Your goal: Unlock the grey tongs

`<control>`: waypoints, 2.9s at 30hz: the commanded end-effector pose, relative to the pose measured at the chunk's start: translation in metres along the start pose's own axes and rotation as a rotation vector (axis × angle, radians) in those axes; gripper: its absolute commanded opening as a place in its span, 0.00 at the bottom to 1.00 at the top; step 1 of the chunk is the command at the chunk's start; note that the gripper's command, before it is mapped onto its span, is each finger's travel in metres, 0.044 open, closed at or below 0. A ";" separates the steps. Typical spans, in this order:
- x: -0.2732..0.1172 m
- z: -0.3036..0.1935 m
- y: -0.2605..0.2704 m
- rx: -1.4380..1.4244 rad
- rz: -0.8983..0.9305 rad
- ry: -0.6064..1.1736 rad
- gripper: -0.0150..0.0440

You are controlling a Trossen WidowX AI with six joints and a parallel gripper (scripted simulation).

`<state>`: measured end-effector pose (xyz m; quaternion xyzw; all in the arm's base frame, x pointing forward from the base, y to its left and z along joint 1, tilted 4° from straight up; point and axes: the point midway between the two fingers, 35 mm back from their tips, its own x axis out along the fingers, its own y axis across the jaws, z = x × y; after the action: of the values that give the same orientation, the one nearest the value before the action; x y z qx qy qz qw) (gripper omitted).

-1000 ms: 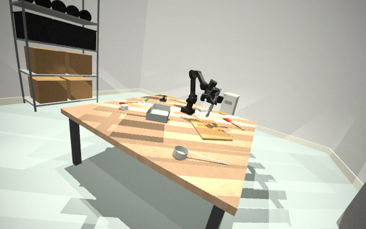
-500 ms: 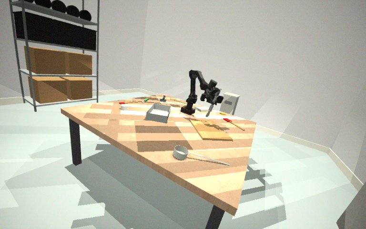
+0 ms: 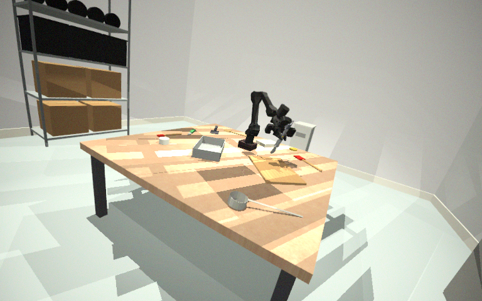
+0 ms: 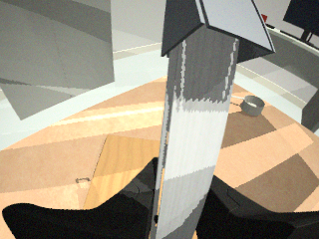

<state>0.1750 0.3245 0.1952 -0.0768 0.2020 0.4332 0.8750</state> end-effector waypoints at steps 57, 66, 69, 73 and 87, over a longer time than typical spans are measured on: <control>0.036 -0.007 0.001 -0.018 0.018 0.812 0.00; 0.032 -0.009 0.000 -0.002 0.020 0.937 0.00; 0.030 -0.010 -0.001 0.005 0.021 0.978 0.00; 0.027 -0.011 -0.001 0.014 0.022 1.034 0.00; 0.026 -0.013 -0.002 0.020 0.022 1.068 0.00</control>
<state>0.1876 0.3378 0.1720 -0.2773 0.6240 0.3383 0.6475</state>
